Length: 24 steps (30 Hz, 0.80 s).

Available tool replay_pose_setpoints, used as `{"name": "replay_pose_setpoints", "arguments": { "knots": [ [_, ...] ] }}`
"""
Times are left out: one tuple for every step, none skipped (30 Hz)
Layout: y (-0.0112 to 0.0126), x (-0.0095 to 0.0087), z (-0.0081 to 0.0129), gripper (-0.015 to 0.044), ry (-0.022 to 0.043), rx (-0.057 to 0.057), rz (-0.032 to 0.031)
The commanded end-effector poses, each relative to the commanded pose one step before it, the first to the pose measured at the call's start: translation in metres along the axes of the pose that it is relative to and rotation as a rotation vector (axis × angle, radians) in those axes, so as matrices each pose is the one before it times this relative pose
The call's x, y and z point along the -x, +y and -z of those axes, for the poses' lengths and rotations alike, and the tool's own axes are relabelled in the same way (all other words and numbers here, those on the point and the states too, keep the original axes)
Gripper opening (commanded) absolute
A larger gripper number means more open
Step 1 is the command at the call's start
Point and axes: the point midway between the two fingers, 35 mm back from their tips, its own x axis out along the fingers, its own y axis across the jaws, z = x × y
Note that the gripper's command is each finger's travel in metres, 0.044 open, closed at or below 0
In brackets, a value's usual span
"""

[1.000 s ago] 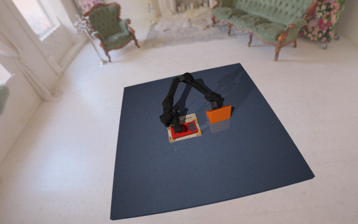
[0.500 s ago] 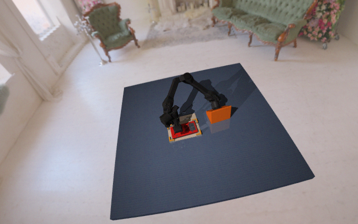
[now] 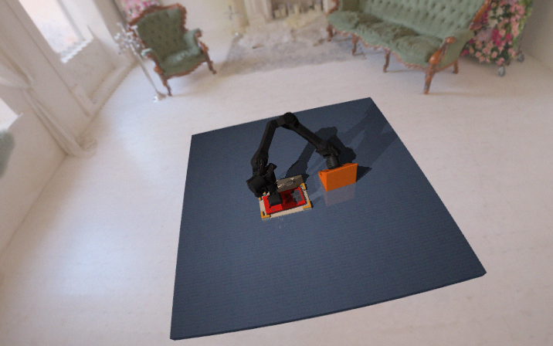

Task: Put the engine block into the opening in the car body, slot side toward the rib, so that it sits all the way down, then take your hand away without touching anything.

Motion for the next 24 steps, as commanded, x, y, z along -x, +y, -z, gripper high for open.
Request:
{"name": "replay_pose_setpoints", "arguments": {
  "knots": [
    [-0.00033,-0.00144,-0.00025,0.016,-0.00196,0.0059,0.00367],
    [0.0,-0.00021,0.0,0.016,0.0,0.0,0.00001],
    [0.0,-0.00021,0.0,0.016,0.0,0.0,0.00001],
    [-0.00001,-0.00021,0.0,0.016,0.0,0.0,0.00001],
    [0.0,-0.00021,0.0,0.016,0.0,0.0,0.00001],
    [0.0,-0.00021,0.0,0.016,0.0,0.0,0.00001],
    [0.0,-0.00021,0.0,0.016,0.0,0.0,0.00001],
    [-0.00001,-0.00021,0.00003,0.016,0.0,0.0,0.00001],
    [-0.00001,-0.00021,0.00001,0.016,0.0,0.0,0.00001],
    [0.0,-0.00021,0.0,0.016,0.0,0.0,0.00001],
    [0.0,-0.00021,0.0,0.016,0.0,0.0,0.00001],
    [0.0,-0.00021,0.0,0.016,0.0,0.0,0.00001],
    [0.0,-0.00021,0.0,0.016,0.0,0.0,0.00001],
    [0.0,-0.00021,0.0,0.016,0.0,0.0,0.00001],
    [0.0,-0.00021,0.0,0.016,0.0,0.0,0.00001],
    [0.0,-0.00021,0.0,0.016,0.0,0.0,0.00001],
    [0.0,-0.00021,0.0,0.016,0.0,0.0,0.00001],
    [0.0,-0.00021,0.0,0.016,0.0,0.0,0.00001],
    [-0.00001,-0.00021,0.0,0.016,0.0,0.0,0.00001],
    [0.0,-0.00021,0.0,0.016,0.0,0.0,0.00001],
    [0.0,-0.00021,0.0,0.016,0.0,0.0,0.00001],
    [0.0,-0.00021,0.0,0.016,0.0,0.0,0.00001],
    [-0.00001,-0.00021,0.00002,0.016,0.0,0.0,0.00001],
    [-0.00001,-0.00021,0.00001,0.016,0.0,0.0,0.00001]
  ]
}}
